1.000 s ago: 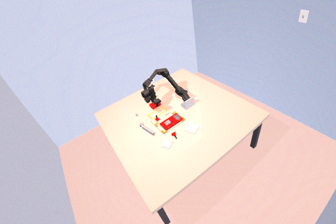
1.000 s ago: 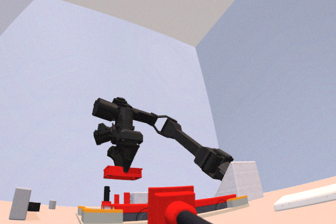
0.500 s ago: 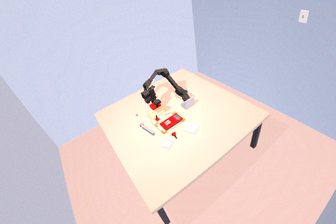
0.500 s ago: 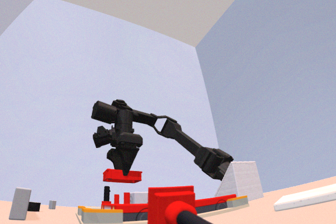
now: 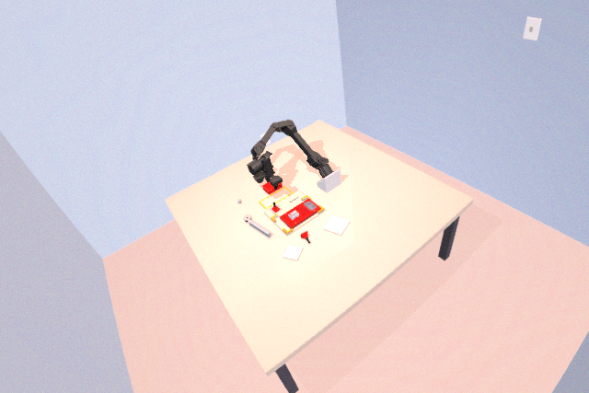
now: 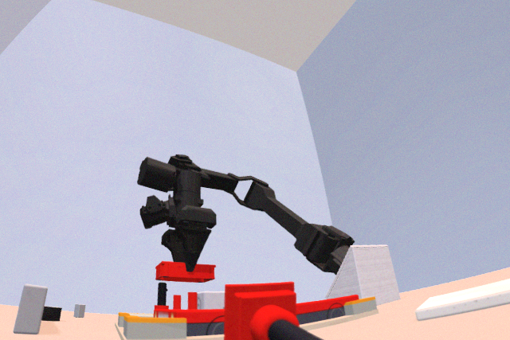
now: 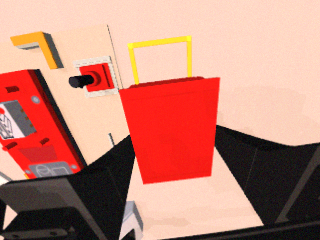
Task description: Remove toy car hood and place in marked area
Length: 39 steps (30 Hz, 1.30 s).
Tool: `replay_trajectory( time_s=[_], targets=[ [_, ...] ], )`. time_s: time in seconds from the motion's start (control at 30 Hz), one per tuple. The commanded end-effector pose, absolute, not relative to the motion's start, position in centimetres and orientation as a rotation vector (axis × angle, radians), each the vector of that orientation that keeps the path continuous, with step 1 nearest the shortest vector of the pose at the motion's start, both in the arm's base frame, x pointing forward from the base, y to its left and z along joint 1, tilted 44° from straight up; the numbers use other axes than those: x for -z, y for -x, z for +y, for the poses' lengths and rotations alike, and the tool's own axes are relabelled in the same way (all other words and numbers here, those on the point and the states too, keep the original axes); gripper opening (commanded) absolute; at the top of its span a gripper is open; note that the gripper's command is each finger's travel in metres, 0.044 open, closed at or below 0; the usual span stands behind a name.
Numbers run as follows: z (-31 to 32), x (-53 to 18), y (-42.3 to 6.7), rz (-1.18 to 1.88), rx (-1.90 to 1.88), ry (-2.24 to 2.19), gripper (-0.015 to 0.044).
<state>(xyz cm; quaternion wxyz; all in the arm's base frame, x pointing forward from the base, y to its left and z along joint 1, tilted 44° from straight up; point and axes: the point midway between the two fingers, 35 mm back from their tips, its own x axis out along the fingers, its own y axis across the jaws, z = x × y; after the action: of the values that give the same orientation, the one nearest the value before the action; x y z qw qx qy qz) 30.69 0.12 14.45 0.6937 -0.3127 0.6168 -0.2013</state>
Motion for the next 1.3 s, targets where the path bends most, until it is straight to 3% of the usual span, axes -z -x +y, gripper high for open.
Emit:
replay_trajectory(
  time_s=[0.0,1.27],
  targets=[
    [-0.1,-14.2,-30.7,1.379,0.45,0.707,0.0],
    [-1.6,-12.6,-31.1,1.379,0.451,0.707,0.0]
  ],
)
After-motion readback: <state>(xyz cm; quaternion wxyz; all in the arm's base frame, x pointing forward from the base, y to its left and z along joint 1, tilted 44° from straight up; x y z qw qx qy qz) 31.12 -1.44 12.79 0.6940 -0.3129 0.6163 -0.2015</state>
